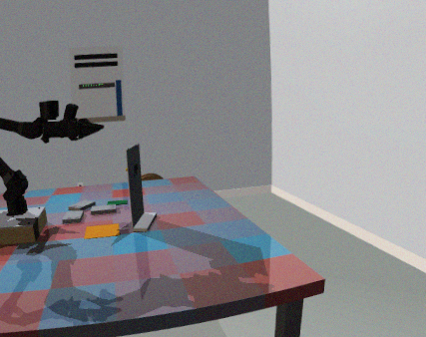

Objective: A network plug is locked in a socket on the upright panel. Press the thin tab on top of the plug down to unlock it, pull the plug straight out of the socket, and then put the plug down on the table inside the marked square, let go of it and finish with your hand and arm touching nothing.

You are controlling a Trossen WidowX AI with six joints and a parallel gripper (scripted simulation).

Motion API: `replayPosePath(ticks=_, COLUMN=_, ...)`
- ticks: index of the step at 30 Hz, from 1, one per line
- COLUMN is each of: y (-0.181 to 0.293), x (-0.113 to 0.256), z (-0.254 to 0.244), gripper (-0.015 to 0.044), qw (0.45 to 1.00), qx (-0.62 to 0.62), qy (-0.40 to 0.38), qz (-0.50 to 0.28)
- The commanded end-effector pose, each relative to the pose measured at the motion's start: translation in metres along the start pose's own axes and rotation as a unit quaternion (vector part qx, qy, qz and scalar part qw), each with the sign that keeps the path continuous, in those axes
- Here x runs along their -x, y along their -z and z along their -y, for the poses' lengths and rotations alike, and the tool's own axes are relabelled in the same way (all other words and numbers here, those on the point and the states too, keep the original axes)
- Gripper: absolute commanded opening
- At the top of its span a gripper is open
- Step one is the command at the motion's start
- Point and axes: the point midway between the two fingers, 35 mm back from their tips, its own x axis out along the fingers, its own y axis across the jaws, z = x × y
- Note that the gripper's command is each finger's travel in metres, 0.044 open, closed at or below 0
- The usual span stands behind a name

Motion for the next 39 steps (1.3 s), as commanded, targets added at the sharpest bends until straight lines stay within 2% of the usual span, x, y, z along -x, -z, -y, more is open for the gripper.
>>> replayPosePath(ticks=1, y=0.001, x=0.000, z=0.000, gripper=0.0374, qw=1.000, qx=-0.003, qy=0.000, qz=0.000)
replayPosePath(ticks=9, y=0.030, x=-0.011, z=-0.001, gripper=0.0164, qw=0.991, qx=-0.131, qy=-0.006, qz=0.002)
replayPosePath(ticks=10, y=0.034, x=-0.012, z=-0.002, gripper=0.0156, qw=0.989, qx=-0.148, qy=-0.007, qz=0.002)
replayPosePath(ticks=24, y=0.089, x=-0.013, z=-0.004, gripper=0.0156, qw=0.923, qx=-0.383, qy=-0.019, qz=0.001)
replayPosePath(ticks=39, y=0.139, x=0.008, z=-0.006, gripper=0.0156, qw=0.792, qx=-0.609, qy=-0.029, qz=-0.008)
